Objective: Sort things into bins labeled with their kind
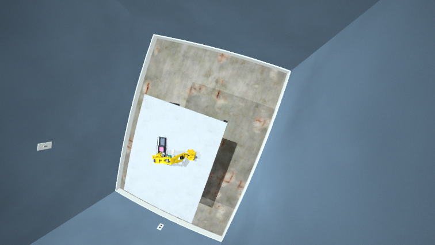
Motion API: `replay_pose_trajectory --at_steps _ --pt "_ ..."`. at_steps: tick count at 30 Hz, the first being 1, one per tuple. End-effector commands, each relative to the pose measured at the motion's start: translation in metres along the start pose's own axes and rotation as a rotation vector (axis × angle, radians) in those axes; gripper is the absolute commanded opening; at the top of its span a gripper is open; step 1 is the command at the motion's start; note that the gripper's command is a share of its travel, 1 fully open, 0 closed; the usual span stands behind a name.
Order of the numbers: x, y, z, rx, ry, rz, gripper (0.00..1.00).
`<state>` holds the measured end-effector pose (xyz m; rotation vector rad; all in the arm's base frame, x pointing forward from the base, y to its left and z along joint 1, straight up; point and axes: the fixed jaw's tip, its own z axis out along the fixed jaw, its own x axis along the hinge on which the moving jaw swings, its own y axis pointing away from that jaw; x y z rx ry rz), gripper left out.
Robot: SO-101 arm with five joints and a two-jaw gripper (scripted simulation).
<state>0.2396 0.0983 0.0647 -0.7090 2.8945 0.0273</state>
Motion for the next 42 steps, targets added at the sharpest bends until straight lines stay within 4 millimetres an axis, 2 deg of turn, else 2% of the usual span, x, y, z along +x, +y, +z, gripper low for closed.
replay_pose_trajectory --at_steps 1,9,15,24,42 --pt "-0.007 0.001 -0.009 0.004 -0.052 0.001 0.0" --pt "-0.016 0.007 -0.009 0.0 -0.067 -0.003 0.0" --pt "-0.031 0.02 -0.008 -0.01 -0.1 -0.011 0.0" --pt "-0.044 0.036 -0.006 -0.024 -0.136 -0.02 0.0" --pt "-0.047 0.042 -0.005 -0.029 -0.147 -0.023 0.0"
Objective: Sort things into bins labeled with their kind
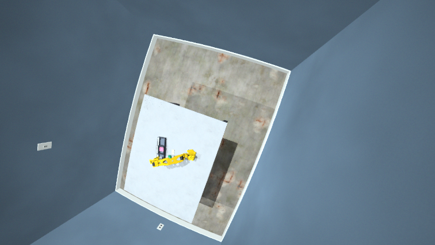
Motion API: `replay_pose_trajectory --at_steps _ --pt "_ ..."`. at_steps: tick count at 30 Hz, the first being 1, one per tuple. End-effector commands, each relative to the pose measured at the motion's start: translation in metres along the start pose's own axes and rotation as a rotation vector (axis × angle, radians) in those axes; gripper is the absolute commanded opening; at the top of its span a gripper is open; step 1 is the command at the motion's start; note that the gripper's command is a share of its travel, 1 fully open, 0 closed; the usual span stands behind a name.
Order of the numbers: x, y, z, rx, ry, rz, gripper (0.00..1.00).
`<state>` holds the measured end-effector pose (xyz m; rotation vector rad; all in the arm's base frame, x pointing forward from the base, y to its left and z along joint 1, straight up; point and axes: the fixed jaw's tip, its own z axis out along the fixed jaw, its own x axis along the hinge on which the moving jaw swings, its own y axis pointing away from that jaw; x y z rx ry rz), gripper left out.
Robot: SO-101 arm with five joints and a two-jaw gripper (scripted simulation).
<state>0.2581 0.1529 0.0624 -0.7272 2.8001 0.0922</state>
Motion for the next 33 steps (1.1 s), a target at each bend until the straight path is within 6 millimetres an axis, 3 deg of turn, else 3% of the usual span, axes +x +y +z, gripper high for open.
replay_pose_trajectory --at_steps 1,9,10,33 --pt "-0.0076 0.002 -0.0121 -0.003 -0.053 0.001 0.0" --pt "-0.0076 0.002 -0.0121 -0.003 -0.053 0.001 0.0" --pt "-0.0168 0.006 -0.02 -0.008 -0.119 0.002 0.0" --pt "-0.0151 0.006 -0.0185 -0.008 -0.106 0.002 0.0"
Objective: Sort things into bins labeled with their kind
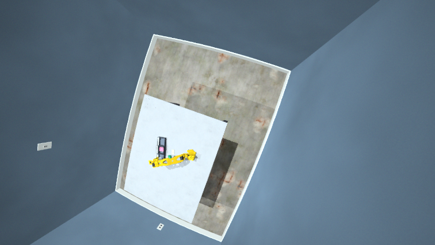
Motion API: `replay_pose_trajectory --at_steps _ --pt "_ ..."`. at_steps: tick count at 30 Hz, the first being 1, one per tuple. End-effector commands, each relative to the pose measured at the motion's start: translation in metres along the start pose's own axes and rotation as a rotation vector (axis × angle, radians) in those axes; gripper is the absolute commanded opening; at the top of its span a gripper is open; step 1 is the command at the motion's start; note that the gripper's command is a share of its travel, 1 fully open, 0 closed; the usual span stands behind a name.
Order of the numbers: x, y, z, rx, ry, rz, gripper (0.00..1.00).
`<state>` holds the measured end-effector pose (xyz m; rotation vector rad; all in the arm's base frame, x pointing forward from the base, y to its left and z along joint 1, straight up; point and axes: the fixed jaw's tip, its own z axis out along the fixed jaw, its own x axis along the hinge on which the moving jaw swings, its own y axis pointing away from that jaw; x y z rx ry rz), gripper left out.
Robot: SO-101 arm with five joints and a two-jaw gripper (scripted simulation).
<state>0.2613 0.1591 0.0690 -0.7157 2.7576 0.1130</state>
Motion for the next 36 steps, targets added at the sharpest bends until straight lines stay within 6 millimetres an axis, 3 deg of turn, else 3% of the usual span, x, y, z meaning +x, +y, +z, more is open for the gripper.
replay_pose_trajectory --at_steps 1,36 --pt "-0.008 0.002 -0.013 -0.004 -0.055 0.001 0.0" --pt "-0.001 0.002 0.004 -0.003 -0.008 0.002 0.0"
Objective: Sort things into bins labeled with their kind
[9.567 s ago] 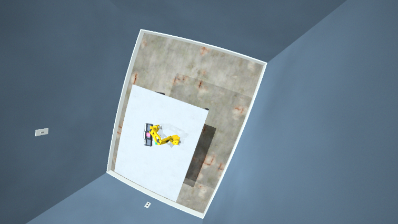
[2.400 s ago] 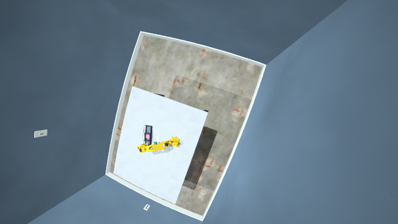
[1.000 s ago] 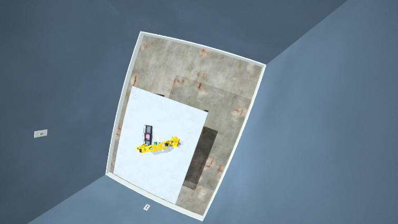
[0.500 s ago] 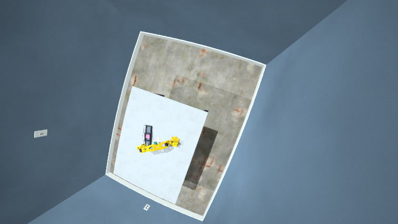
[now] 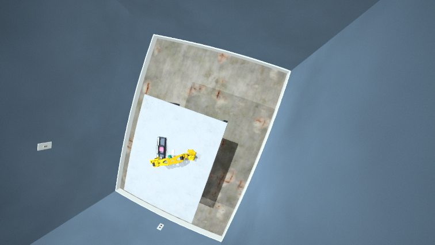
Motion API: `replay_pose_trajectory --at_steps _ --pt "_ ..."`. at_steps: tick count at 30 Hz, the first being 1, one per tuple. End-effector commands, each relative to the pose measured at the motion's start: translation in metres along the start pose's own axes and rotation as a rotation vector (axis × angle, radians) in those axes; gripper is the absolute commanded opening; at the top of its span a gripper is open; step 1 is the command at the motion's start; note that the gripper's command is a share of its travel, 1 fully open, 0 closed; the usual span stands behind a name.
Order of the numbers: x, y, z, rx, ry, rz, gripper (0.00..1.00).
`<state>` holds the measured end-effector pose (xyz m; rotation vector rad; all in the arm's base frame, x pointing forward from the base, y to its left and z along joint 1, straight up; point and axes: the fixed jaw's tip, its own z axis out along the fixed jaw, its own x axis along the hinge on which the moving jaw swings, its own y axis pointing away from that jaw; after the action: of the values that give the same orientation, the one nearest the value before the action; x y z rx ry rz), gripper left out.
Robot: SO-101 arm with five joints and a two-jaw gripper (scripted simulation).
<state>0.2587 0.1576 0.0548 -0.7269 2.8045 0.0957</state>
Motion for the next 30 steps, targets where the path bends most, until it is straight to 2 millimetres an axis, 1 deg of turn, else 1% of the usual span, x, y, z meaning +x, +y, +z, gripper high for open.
replay_pose_trajectory --at_steps 1,17,30 --pt "-0.007 0.002 -0.009 -0.004 -0.058 0.001 0.0" --pt "-0.006 0.002 0.003 -0.004 -0.058 0.001 0.0" --pt "-0.005 0.002 0.004 -0.004 -0.058 0.001 0.0"
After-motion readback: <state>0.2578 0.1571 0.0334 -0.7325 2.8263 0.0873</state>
